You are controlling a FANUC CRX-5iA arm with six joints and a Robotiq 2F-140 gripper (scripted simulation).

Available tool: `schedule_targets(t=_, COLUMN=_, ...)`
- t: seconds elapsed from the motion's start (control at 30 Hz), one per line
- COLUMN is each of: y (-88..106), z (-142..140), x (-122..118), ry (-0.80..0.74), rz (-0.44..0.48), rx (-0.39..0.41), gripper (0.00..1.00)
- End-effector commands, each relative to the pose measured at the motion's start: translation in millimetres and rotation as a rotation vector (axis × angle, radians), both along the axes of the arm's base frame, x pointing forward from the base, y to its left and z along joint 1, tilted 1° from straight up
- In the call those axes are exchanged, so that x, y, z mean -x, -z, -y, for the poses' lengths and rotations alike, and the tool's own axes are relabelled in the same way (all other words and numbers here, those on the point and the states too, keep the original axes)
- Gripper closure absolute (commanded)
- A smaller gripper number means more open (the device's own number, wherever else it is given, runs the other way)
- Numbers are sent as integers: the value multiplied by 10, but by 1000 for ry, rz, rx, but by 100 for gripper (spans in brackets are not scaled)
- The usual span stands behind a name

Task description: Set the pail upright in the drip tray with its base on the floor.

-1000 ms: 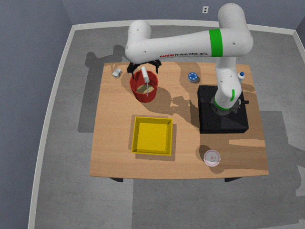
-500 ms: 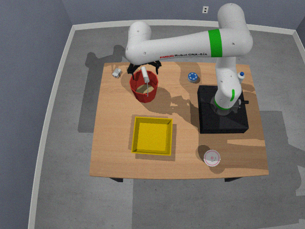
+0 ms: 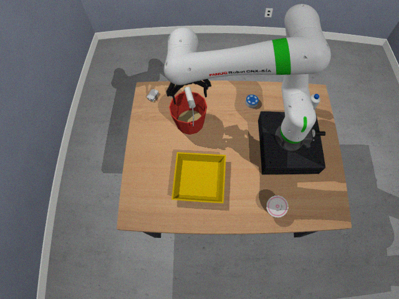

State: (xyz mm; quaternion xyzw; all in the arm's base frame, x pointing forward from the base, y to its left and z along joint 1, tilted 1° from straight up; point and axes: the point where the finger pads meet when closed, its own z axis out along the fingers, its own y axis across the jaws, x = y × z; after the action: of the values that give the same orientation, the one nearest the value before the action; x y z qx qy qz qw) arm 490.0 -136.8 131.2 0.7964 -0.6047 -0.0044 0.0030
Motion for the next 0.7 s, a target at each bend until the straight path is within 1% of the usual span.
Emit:
schedule_targets(t=0.0, y=-9, z=2, x=-5, ry=0, rz=2, rx=1, gripper=0)
schedule_targets(t=0.6, y=-9, z=2, x=-5, ry=0, rz=2, rx=1, gripper=0)
schedule_targets(t=0.63, y=-9, z=2, x=-5, ry=0, rz=2, rx=1, gripper=90)
schedule_targets(t=0.67, y=-9, z=2, x=-5, ry=0, rz=2, rx=1, gripper=90)
